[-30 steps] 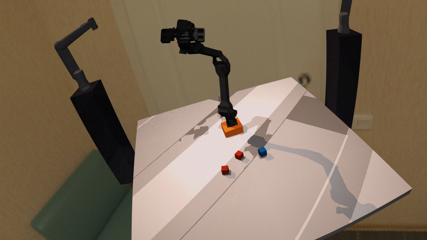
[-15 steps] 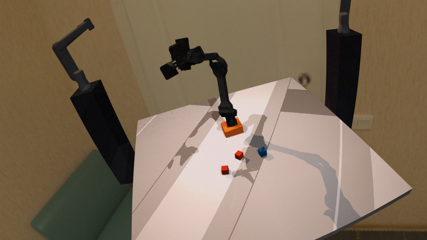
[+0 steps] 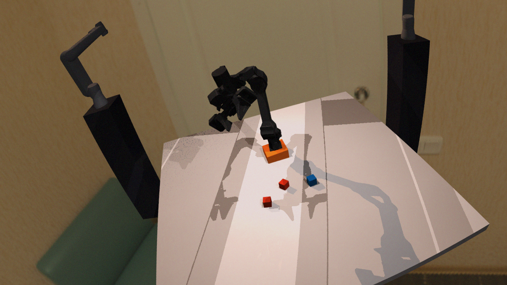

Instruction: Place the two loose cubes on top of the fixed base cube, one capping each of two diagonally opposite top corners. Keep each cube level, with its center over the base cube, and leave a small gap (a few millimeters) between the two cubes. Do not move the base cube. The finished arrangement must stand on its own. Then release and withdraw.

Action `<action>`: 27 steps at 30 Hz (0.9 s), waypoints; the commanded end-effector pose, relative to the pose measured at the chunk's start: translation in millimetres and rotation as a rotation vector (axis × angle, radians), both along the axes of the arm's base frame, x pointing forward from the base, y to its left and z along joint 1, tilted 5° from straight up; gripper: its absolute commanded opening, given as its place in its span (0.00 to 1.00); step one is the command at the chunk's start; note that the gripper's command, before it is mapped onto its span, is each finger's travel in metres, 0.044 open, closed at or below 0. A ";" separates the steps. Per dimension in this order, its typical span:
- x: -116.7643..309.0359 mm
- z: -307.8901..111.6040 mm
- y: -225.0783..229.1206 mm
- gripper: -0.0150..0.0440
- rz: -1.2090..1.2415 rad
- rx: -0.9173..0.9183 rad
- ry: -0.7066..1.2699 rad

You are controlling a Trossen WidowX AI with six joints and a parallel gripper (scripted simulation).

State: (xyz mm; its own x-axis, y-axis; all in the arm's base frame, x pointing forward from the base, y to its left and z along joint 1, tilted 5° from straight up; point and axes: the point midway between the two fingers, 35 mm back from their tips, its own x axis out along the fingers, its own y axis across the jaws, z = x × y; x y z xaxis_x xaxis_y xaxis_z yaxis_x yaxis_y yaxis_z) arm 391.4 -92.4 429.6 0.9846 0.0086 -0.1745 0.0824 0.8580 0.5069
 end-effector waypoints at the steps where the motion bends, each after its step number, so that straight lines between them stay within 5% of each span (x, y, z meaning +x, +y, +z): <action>1: 6.5 -37.0 7.7 0.70 -0.013 0.072 0.121; 27: -51.1 -254.2 80.6 0.70 -0.161 0.241 0.983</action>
